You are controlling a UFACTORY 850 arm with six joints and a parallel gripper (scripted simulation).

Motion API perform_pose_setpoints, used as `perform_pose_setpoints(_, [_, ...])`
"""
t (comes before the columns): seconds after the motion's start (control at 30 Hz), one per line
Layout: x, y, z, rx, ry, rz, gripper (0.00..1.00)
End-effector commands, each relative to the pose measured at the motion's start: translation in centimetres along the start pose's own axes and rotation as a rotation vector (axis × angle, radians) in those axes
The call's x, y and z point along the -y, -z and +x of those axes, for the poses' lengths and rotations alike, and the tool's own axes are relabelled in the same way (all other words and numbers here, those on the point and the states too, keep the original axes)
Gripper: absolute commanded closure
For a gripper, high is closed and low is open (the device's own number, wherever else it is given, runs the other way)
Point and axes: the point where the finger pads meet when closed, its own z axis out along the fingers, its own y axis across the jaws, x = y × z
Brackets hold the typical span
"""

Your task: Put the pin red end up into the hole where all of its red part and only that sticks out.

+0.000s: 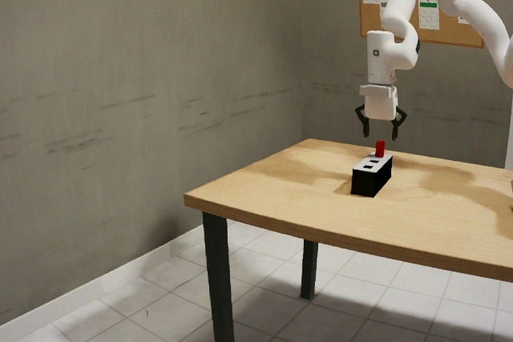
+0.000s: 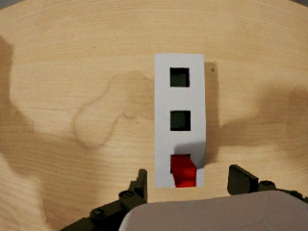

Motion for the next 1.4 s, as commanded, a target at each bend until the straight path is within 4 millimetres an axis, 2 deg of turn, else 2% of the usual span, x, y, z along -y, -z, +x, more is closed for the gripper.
perform_pose_setpoints(0.0, [-0.1, 0.1, 0.0, 0.000, 0.000, -0.001, 0.00])
perform_pose_setpoints(0.23, [-0.1, 0.1, 0.0, 0.000, 0.000, -0.001, 0.00])
perform_pose_setpoints(0.27, [0.0, 1.5, 0.0, 0.000, 0.000, -0.001, 0.00])
perform_pose_setpoints(0.8, [0.0, 1.5, 0.0, 0.000, 0.000, -0.001, 0.00])
perform_pose_setpoints(0.83, [0.1, 6.5, 0.0, 0.000, 0.000, -0.001, 0.00])
perform_pose_setpoints(1.37, [0.1, 6.5, 0.0, 0.000, 0.000, -0.001, 0.00])
